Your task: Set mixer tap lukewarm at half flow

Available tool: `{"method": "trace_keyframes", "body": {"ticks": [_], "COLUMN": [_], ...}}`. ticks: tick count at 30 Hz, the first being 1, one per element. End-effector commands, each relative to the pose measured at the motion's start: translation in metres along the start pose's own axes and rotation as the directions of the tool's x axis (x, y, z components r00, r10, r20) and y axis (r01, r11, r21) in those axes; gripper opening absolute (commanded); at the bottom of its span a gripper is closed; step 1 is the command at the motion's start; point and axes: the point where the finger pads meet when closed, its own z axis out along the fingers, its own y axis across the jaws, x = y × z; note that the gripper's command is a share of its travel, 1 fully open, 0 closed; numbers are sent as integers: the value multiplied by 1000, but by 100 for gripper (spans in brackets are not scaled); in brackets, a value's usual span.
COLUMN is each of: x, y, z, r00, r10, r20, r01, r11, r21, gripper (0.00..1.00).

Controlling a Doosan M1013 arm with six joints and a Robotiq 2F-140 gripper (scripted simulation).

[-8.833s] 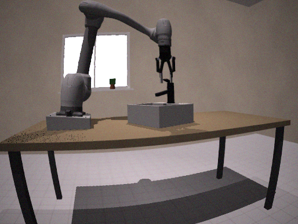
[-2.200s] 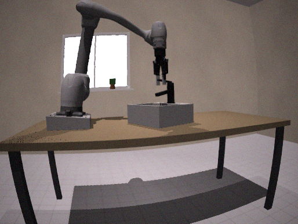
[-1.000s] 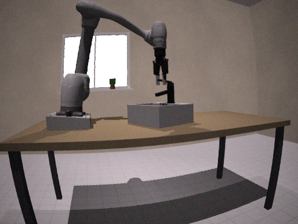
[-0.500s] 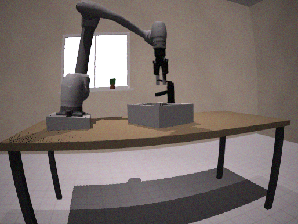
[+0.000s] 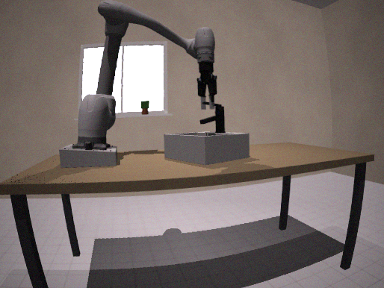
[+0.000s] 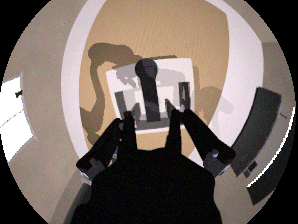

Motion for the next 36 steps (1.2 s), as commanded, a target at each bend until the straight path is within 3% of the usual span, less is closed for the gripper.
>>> {"method": "trace_keyframes", "body": {"ticks": [1, 14, 36], "x": [0, 0, 0], "y": [0, 0, 0], "z": [0, -12, -63], "r00": [1000, 1000, 1000], "r10": [0, 0, 0], "r20": [0, 0, 0], "r01": [0, 0, 0], "r11": [1000, 1000, 1000], "r21": [0, 0, 0], "gripper": [39, 39, 39]}}
